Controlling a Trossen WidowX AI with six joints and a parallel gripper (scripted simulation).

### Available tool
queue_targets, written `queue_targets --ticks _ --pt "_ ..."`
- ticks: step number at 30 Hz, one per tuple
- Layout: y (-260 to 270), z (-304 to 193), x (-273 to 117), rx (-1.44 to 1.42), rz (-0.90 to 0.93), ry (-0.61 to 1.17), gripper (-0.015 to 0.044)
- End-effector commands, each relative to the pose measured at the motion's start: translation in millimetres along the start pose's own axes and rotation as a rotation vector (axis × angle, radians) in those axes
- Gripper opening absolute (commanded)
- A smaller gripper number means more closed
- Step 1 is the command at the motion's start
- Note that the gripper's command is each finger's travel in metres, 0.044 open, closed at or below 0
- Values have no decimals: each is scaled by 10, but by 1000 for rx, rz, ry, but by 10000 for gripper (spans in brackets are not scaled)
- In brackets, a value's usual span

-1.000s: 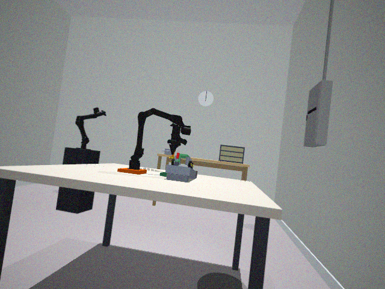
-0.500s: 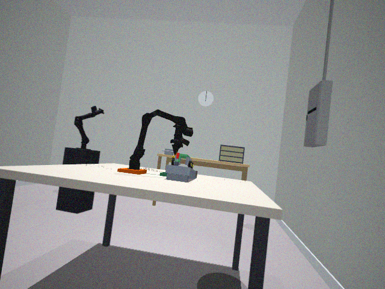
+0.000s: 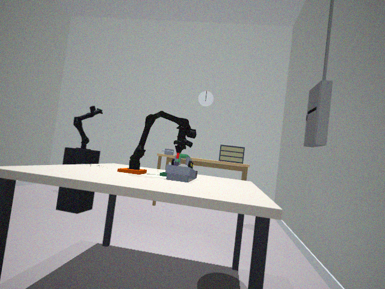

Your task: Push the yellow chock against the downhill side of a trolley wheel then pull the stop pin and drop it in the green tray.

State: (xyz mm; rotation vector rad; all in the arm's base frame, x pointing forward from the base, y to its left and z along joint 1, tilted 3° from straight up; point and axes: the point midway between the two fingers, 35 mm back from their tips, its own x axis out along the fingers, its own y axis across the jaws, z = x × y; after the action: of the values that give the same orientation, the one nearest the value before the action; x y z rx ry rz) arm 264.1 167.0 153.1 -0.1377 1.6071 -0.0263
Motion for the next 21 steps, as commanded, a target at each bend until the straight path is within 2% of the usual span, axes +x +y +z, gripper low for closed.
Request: queue_targets --ticks 1,21 --pt "7 86 -31 -4 2 -17 0" --pt "29 103 402 -4 1 -17 0"
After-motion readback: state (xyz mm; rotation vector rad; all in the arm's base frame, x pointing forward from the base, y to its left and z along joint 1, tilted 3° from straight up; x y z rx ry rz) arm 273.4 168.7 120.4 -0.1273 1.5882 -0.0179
